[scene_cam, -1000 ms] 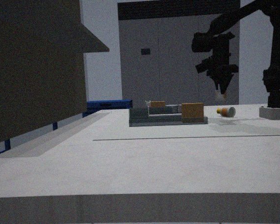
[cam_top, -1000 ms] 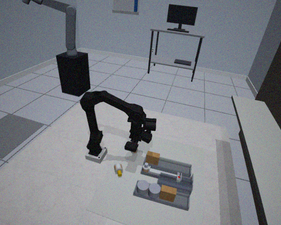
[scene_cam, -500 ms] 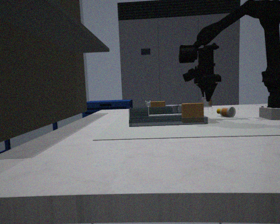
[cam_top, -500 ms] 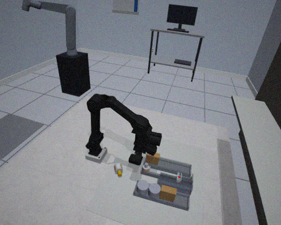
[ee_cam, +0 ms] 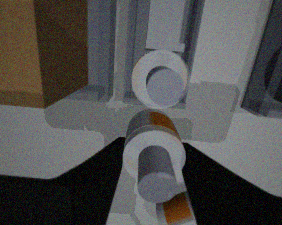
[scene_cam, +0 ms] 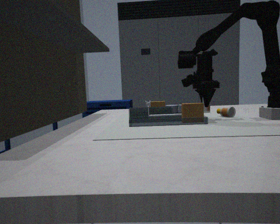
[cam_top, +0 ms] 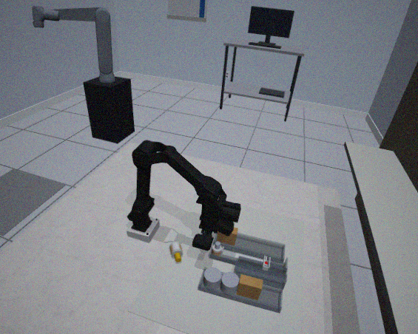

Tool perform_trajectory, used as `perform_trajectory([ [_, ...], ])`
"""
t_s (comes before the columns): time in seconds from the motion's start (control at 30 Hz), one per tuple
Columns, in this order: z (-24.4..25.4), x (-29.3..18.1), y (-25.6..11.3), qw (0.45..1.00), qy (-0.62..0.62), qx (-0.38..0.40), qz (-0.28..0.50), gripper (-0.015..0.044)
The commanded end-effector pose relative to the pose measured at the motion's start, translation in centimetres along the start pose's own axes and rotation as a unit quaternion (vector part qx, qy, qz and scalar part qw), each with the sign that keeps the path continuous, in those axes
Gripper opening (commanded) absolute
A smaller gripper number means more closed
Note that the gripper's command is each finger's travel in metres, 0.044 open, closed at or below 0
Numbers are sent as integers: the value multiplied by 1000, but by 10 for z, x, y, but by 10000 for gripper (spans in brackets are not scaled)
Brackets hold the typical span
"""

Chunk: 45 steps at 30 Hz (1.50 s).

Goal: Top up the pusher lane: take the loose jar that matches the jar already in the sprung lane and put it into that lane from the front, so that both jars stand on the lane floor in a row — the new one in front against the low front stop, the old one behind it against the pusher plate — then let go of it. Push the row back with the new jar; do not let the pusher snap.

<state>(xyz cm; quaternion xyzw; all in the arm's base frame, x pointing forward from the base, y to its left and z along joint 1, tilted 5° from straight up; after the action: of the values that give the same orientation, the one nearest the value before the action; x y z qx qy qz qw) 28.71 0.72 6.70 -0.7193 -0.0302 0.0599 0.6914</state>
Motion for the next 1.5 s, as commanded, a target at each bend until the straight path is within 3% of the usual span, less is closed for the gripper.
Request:
perform_trajectory([
  [0.0,-1,1,2,1000,-3,-1,1,0],
  [1.47,-2,18,2,1000,-3,-1,0,0],
])
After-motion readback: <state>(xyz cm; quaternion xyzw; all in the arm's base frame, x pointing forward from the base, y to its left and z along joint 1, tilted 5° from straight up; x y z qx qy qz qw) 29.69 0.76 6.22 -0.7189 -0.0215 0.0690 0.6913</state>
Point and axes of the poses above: the point midway between the two fingers, 35 mm back from their tips, its own y axis out along the fingers, its own z axis across the jaws, x = y × z, the point moved 3 cm from there along -y, back along the fingers, and after that the axes turned 4 degrees about -y, right-handed, at the moved point
